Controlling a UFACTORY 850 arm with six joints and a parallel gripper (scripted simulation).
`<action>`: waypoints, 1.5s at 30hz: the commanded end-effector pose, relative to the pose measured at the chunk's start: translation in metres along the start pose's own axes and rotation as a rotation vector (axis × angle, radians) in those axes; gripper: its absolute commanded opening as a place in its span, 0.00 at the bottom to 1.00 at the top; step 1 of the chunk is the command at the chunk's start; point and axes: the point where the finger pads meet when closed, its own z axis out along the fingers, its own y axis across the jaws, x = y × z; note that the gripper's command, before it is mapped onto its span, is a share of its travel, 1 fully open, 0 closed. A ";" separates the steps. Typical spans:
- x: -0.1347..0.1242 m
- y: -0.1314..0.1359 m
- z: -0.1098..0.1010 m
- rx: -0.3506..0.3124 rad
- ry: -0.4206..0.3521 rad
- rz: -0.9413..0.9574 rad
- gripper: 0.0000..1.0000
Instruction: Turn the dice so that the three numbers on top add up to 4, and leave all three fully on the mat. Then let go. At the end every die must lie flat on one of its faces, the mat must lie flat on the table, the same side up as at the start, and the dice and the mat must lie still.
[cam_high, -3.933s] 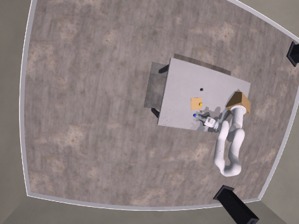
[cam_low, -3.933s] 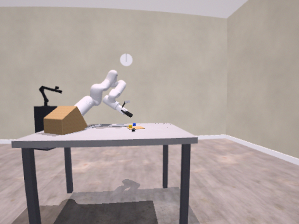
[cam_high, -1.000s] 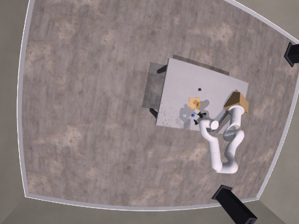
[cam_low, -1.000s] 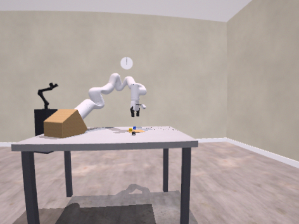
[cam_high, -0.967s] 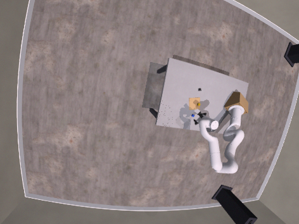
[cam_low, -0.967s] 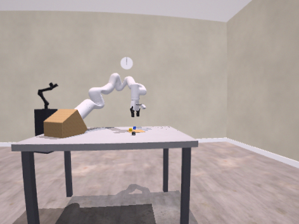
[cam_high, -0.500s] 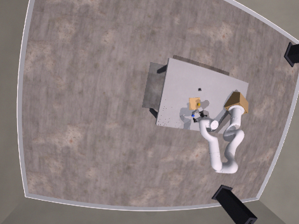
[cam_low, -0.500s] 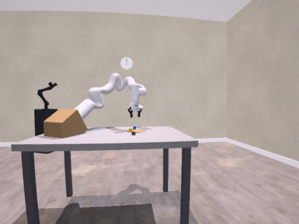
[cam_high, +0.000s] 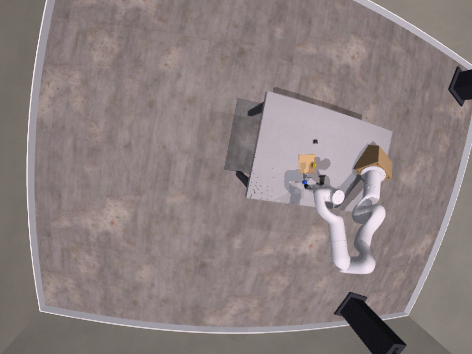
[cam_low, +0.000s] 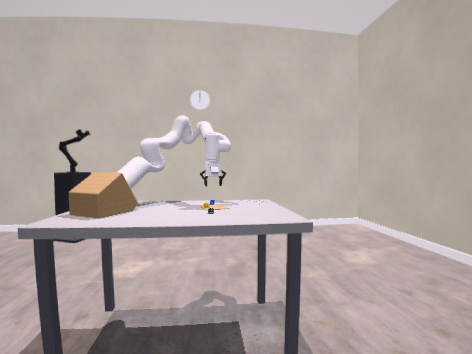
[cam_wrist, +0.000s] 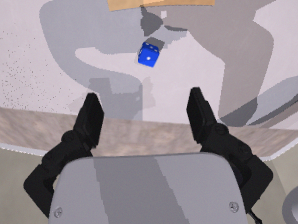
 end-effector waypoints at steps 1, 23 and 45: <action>0.000 0.000 0.002 -0.007 0.005 0.173 1.00; -0.001 0.002 0.009 -0.006 0.007 0.765 1.00; -0.002 0.004 0.015 -0.004 0.009 1.293 1.00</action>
